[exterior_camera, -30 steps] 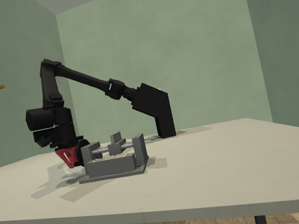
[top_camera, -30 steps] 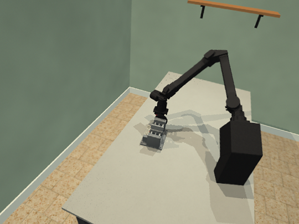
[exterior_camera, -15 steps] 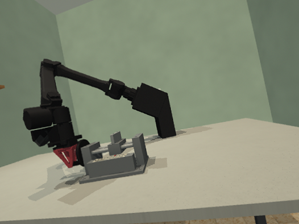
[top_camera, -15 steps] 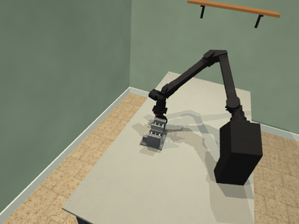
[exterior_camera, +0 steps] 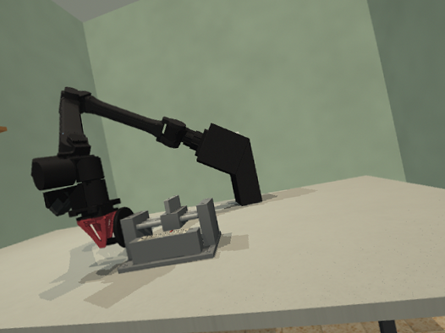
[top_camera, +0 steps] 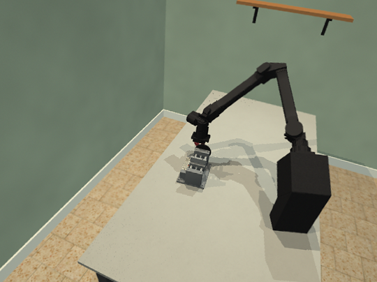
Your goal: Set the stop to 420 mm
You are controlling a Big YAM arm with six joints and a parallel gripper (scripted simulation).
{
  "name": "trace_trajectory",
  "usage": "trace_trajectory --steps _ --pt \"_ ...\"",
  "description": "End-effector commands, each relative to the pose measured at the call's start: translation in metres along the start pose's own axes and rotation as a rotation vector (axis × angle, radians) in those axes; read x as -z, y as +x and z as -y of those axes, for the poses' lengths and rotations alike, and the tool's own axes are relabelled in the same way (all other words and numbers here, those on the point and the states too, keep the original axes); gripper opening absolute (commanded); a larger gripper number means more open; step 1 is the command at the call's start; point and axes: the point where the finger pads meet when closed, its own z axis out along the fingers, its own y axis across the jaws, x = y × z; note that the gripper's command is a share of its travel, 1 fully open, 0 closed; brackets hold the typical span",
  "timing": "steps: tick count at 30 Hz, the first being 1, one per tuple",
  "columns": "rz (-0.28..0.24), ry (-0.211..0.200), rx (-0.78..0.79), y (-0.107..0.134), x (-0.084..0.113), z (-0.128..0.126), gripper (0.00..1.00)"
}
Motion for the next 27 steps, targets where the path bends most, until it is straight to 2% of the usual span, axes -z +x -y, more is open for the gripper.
trace_trajectory --steps 1,11,18,27 --pt "0.001 -0.061 -0.016 -0.004 0.024 -0.027 0.06" --pt "0.008 -0.063 -0.029 -0.011 0.038 -0.029 0.06" --pt "0.002 -0.057 -0.015 -0.004 0.035 -0.029 0.06" --pt "0.008 -0.063 -0.030 -0.011 0.052 -0.028 0.06"
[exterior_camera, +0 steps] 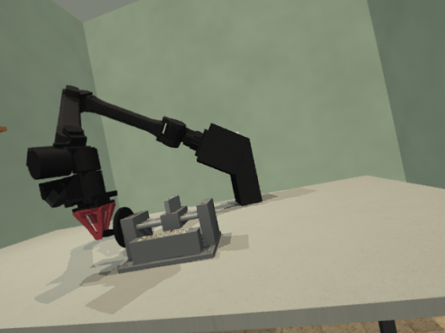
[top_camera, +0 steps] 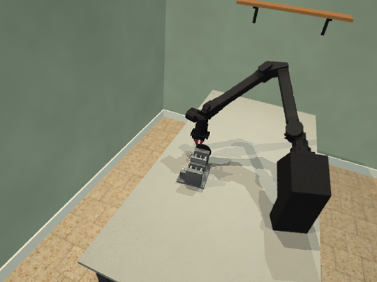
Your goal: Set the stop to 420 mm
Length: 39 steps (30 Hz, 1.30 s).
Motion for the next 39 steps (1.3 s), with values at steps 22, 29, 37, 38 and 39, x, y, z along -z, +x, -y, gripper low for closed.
trace_trajectory --steps 22,29,37,38,39 --pt "0.008 -0.054 -0.027 -0.008 0.047 -0.010 0.06" --pt "0.003 -0.040 -0.008 -0.002 0.048 0.003 0.06" --pt "0.003 -0.039 -0.008 -0.002 0.055 0.014 0.06" --pt "0.005 -0.046 -0.017 -0.005 0.056 0.010 0.06" --pt "0.006 -0.047 -0.019 -0.006 0.056 0.009 0.06"
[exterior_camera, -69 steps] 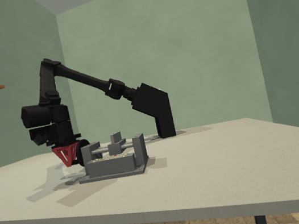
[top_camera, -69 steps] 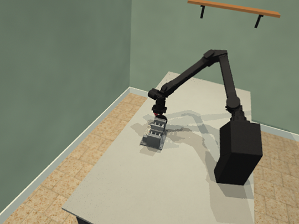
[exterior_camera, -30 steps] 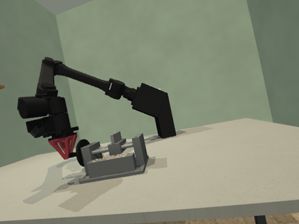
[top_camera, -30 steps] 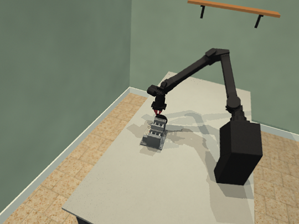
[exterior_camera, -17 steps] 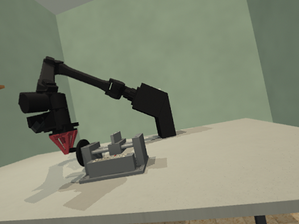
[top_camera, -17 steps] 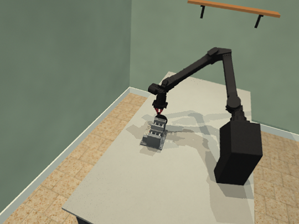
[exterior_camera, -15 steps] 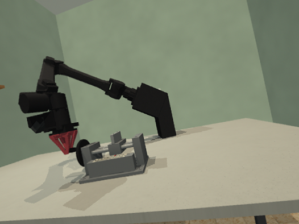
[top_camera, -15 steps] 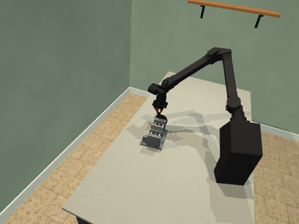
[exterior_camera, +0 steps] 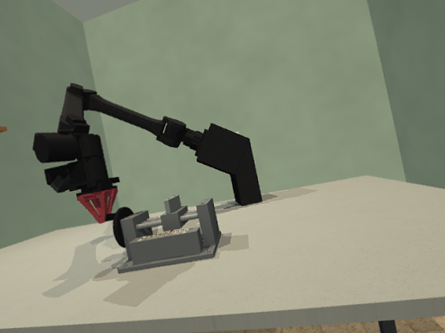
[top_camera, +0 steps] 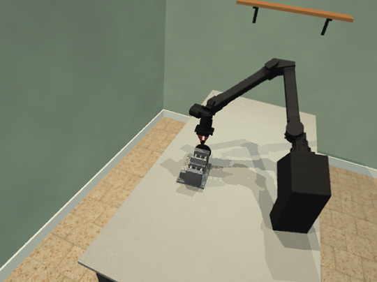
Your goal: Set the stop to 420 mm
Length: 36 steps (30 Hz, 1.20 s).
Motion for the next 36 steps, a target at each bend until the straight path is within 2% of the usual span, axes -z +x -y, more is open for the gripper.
trace_trajectory --steps 1,13,22,26,31,36 --pt "0.007 -0.042 -0.013 -0.005 0.024 -0.011 0.06" --pt "0.006 -0.044 -0.001 -0.003 0.023 0.010 0.06" --pt "0.006 -0.048 -0.004 -0.003 0.022 0.012 0.06" --pt "0.016 -0.018 -0.022 -0.013 0.007 0.029 0.06" --pt "0.014 -0.012 -0.012 -0.012 0.005 0.038 0.06" --pt "0.010 -0.022 -0.005 -0.007 0.009 0.036 0.06"
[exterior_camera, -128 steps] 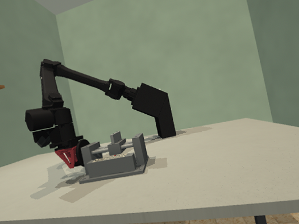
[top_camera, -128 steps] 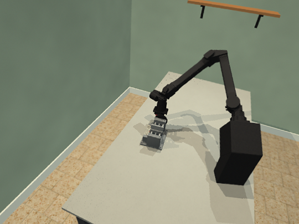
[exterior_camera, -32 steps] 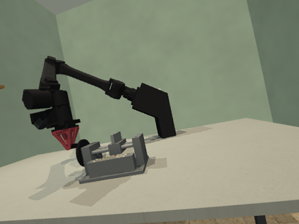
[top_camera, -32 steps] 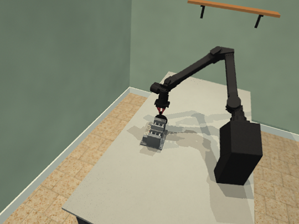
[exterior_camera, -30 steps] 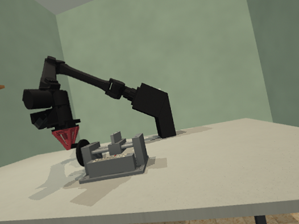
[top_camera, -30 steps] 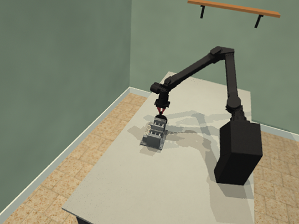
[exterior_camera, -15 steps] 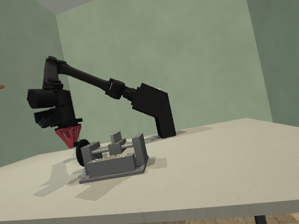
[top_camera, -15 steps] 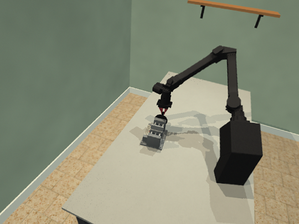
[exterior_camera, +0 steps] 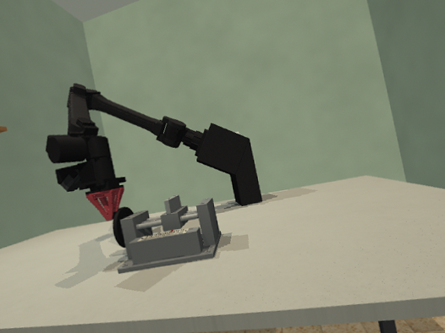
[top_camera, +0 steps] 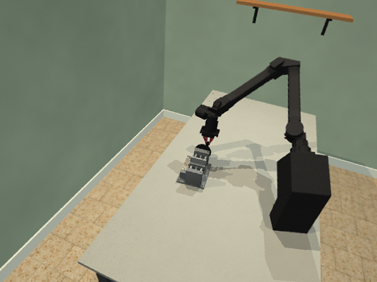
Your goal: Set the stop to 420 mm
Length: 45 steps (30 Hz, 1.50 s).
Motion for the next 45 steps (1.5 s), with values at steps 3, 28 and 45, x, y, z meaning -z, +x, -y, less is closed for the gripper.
trace_trajectory --steps 3,28,45 --pt "0.021 -0.005 -0.015 -0.013 0.005 0.008 0.06" --pt "0.015 0.008 0.000 -0.005 -0.018 0.023 0.06" --pt "0.011 0.015 0.009 -0.001 -0.029 0.027 0.06"
